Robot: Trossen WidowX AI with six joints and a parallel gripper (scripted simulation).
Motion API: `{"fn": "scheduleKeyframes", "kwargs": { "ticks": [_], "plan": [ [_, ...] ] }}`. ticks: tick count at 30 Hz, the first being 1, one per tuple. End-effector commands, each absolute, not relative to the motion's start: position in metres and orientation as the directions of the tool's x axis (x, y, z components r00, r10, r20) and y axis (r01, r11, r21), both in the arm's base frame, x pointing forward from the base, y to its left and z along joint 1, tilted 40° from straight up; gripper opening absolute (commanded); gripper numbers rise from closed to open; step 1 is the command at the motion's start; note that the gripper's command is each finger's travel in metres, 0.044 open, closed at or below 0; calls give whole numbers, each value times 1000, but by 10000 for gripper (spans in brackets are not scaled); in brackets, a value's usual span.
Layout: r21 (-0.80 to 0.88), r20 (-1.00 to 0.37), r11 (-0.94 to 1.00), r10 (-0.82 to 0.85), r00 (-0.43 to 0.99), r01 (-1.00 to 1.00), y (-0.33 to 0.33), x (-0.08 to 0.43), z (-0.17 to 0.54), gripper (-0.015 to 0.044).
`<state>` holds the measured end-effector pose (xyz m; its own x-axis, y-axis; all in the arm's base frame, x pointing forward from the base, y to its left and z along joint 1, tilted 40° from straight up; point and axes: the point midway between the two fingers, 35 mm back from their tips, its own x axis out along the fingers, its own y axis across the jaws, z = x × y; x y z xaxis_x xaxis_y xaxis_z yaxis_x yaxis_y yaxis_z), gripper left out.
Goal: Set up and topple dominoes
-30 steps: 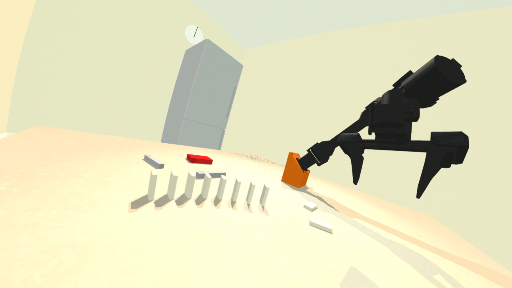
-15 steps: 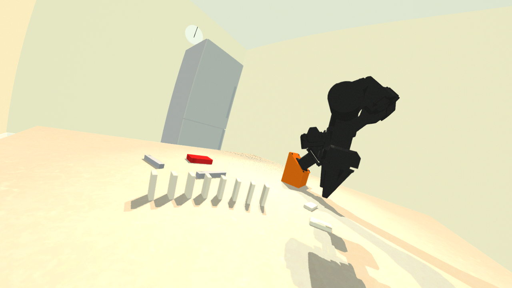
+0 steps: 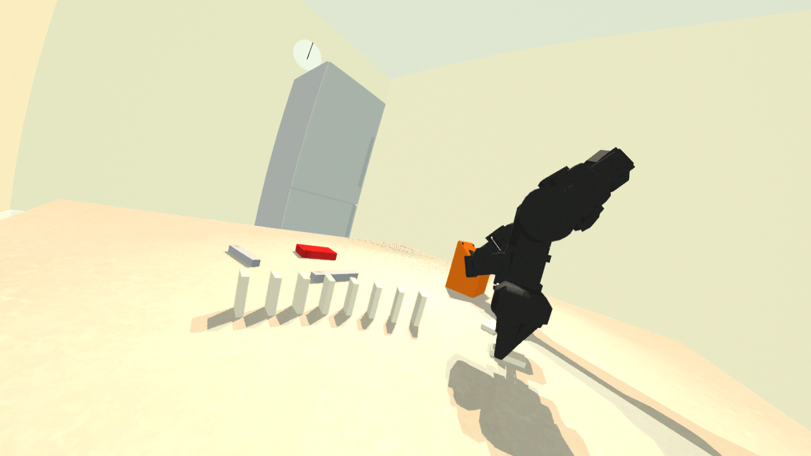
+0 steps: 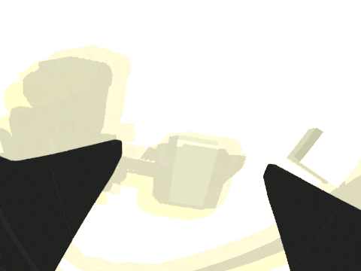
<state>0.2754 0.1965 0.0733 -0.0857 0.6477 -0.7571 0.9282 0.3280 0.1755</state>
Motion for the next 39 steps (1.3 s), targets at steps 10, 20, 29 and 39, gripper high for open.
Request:
{"fn": "scheduleKeyframes", "kwargs": {
  "ticks": [10,20,29,39],
  "plan": [
    [168,-760,326,644,-88,930,205,274,61,440],
    [168,-760,326,644,-88,930,205,274,61,256],
    [168,-760,326,644,-88,930,205,274,61,107],
    [168,-761,326,643,-88,930,184,276,88,107]
  ]
}}
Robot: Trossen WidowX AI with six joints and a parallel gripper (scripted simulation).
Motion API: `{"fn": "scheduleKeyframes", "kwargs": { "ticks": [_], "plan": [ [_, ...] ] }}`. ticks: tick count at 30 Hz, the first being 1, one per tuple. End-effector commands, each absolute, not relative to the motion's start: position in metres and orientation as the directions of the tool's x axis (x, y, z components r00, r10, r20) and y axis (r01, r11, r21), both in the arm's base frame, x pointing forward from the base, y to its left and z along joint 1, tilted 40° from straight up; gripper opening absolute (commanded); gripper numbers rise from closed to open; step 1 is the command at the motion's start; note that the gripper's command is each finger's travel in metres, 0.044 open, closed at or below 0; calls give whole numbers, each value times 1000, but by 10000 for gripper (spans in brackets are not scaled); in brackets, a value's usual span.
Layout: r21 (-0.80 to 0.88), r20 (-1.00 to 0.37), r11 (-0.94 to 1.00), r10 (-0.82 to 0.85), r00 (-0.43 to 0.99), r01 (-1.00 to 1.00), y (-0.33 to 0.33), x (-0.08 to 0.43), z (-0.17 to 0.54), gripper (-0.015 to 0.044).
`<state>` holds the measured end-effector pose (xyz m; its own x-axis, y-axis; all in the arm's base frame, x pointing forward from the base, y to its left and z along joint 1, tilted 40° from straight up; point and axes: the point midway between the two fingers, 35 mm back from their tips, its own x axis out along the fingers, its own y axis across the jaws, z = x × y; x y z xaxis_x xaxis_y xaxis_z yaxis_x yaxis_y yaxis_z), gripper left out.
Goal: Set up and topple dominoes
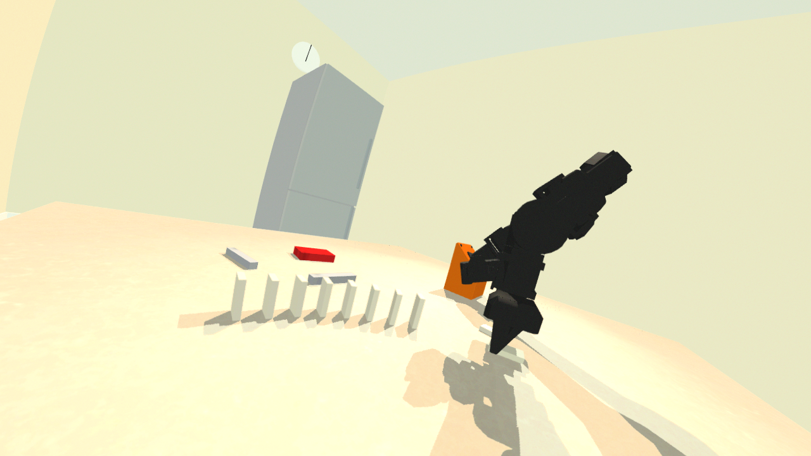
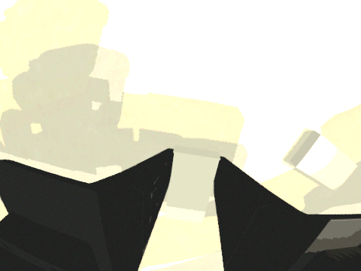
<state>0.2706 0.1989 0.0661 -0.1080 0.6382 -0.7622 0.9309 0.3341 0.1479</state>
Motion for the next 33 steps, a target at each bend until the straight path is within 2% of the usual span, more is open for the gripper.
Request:
{"fn": "scheduleKeyframes", "kwargs": {
  "ticks": [1,9,15,17,21,26,30,33],
  "plan": [
    [168,-761,326,643,-88,930,175,278,98,107],
    [166,-765,327,638,-88,930,111,286,178,107],
    [173,-765,336,638,-88,926,107,288,185,107],
    [235,-766,401,637,-85,885,112,297,191,107],
    [412,-766,578,638,-76,704,129,325,208,107],
    [574,-764,722,642,-65,386,154,354,226,107],
    [640,-760,761,647,-58,103,175,371,237,107],
    [646,-759,761,648,-57,54,179,374,239,107]
  ]
}}
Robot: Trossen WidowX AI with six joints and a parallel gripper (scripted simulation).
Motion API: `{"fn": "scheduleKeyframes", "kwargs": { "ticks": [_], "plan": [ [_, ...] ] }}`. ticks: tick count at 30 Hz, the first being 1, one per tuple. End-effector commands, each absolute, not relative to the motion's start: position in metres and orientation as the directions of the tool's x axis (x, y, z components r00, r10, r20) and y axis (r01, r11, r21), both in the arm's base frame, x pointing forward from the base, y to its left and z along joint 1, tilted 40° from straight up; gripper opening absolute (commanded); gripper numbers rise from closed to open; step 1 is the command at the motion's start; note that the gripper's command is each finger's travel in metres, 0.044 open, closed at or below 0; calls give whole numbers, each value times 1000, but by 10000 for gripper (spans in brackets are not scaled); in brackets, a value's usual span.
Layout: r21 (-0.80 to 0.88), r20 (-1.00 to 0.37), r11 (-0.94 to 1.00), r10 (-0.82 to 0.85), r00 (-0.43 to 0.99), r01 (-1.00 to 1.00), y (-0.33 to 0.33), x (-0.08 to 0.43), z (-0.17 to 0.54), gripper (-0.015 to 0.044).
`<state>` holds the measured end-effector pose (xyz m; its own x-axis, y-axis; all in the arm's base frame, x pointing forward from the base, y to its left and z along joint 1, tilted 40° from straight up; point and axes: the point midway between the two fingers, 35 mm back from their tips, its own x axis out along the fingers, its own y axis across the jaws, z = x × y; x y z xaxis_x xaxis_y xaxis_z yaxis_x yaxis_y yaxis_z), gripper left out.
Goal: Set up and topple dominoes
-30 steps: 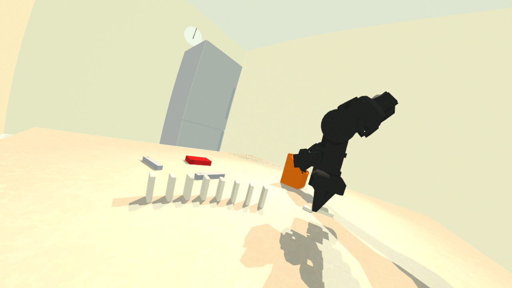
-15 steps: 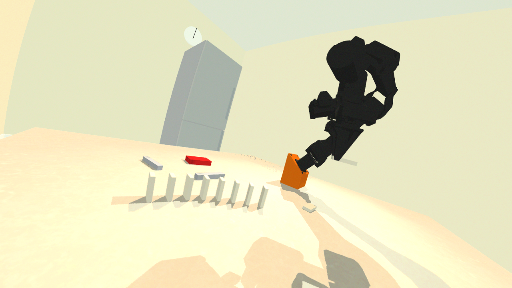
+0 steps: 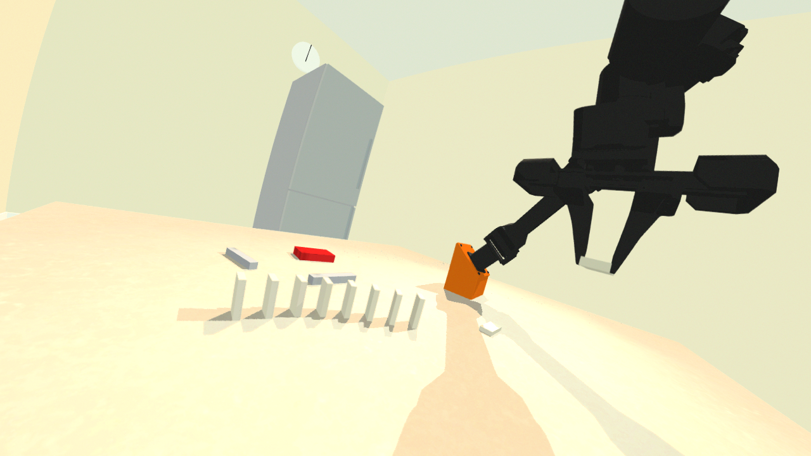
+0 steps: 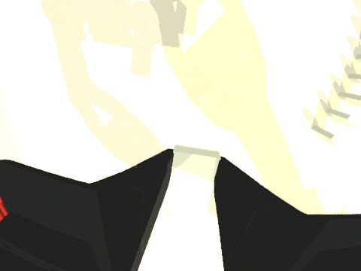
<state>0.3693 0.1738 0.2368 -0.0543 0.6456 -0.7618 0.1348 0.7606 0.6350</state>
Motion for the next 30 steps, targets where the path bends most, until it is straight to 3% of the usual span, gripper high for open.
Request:
{"fn": "scheduleKeyframes", "kwargs": {
  "ticks": [1,10,30],
  "plan": [
    [646,-759,761,648,-57,54,179,374,239,107],
    [604,-796,796,605,-11,20,183,379,228,107],
    [429,-865,901,431,258,-66,202,400,196,107]
  ]
}}
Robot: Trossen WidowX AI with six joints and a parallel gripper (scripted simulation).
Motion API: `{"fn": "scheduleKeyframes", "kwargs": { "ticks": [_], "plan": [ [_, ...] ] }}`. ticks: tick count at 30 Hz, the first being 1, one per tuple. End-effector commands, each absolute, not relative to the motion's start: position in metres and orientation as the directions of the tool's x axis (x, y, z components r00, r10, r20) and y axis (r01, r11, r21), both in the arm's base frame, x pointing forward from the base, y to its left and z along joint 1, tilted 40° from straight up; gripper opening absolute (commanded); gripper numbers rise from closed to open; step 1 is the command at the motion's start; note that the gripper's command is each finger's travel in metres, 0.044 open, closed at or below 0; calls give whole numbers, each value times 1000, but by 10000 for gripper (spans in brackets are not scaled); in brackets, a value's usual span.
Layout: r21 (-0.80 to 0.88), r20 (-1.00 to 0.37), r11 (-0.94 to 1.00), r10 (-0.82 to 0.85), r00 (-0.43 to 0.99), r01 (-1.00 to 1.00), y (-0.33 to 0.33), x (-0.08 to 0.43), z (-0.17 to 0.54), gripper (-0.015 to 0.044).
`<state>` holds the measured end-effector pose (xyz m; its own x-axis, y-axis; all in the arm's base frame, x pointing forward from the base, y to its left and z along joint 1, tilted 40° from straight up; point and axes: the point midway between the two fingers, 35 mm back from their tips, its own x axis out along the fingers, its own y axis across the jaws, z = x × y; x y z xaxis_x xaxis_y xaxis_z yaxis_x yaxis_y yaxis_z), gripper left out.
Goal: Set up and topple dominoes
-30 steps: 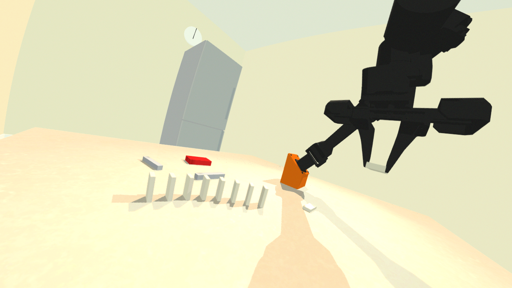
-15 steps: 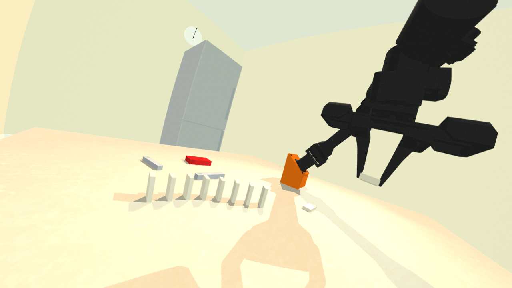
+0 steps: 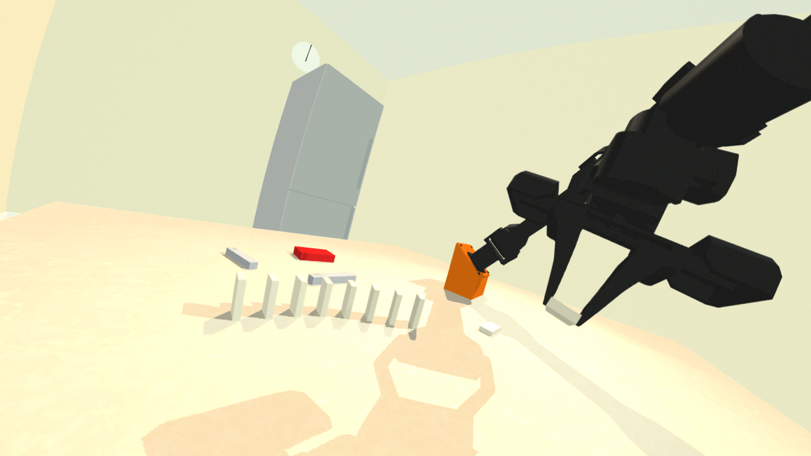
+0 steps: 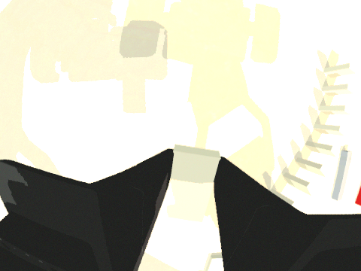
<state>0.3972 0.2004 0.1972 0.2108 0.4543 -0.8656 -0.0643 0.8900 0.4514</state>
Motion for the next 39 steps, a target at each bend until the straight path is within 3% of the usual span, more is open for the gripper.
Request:
{"fn": "scheduleKeyframes", "kwargs": {
  "ticks": [1,18,39],
  "plan": [
    [422,-864,904,423,273,-68,203,400,195,107],
    [335,-787,940,312,532,-56,218,411,186,107],
    [361,-570,932,207,795,16,229,403,193,107]
  ]
}}
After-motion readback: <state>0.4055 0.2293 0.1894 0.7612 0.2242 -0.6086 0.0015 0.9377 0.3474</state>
